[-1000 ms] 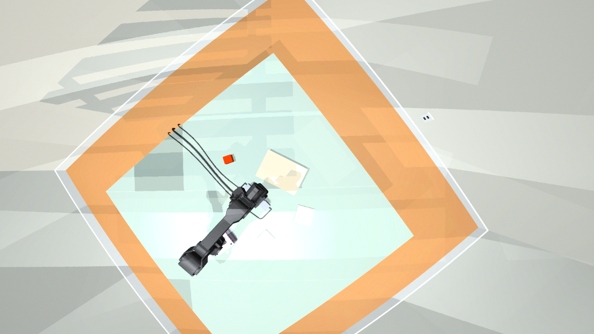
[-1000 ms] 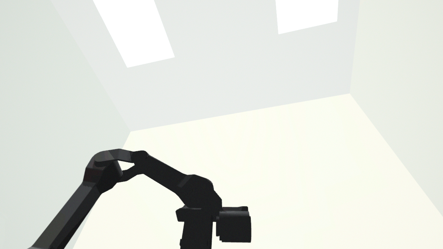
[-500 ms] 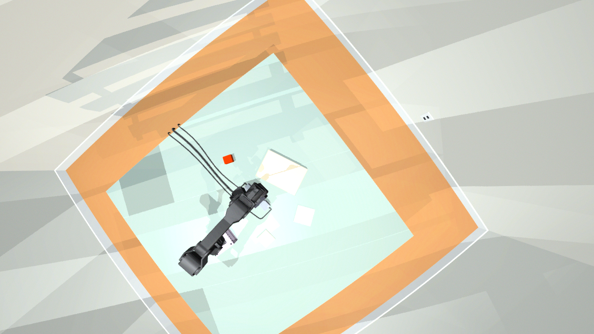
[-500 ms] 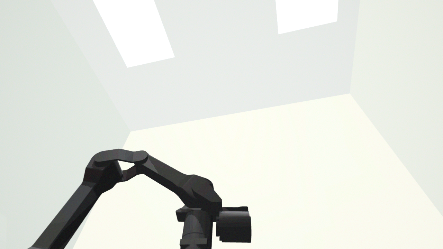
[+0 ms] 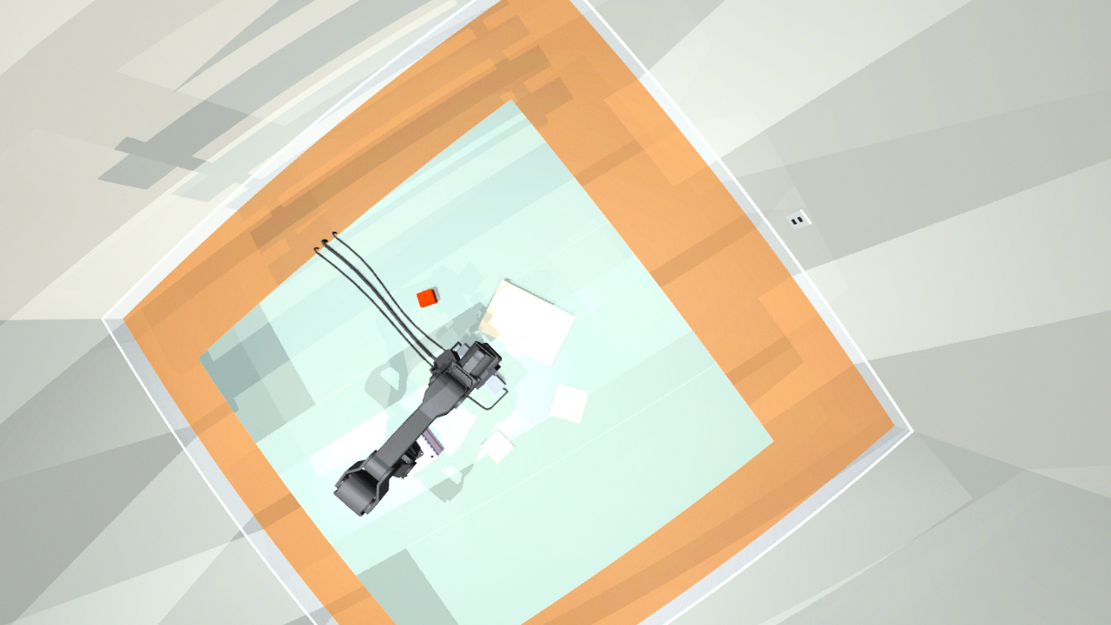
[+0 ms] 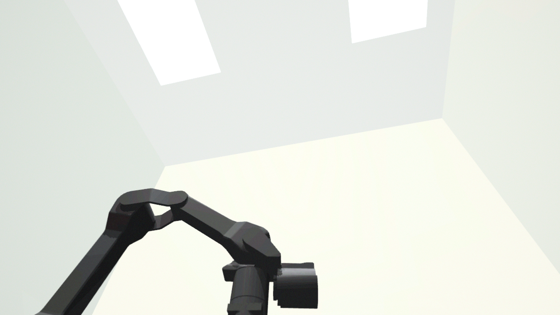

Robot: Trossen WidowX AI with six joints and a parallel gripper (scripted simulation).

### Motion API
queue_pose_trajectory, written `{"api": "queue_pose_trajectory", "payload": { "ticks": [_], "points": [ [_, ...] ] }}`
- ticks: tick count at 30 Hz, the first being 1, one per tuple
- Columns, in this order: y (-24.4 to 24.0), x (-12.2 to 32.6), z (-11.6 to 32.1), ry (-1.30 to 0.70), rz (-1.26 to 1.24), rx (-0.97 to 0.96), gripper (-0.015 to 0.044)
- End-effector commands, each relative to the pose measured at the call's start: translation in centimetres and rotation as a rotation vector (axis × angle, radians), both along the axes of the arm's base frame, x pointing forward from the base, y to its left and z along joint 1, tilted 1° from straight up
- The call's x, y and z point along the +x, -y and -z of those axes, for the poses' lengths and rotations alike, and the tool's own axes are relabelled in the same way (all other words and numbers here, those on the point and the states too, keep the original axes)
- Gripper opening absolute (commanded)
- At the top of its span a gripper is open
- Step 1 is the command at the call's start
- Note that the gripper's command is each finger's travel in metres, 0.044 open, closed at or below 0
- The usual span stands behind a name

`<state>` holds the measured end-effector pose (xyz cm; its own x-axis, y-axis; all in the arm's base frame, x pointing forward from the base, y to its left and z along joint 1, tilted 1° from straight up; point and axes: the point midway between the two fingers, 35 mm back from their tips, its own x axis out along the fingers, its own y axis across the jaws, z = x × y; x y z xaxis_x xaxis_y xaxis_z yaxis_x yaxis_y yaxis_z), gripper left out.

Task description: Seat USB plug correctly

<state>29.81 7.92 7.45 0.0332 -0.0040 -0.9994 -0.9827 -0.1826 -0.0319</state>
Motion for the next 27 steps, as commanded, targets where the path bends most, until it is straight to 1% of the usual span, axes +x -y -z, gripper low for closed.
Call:
{"api": "queue_pose_trajectory", "payload": {
  "ticks": [1, 16, 27],
  "points": [
    [0.0, 0.0, 0.0, 0.000, 0.000, 0.000, 0.0095],
    [0.0, 0.0, 0.0, 0.001, 0.000, 0.000, 0.0095],
    [0.0, 0.0, -1.1, 0.001, 0.000, 0.000, 0.0095]
  ]
}}
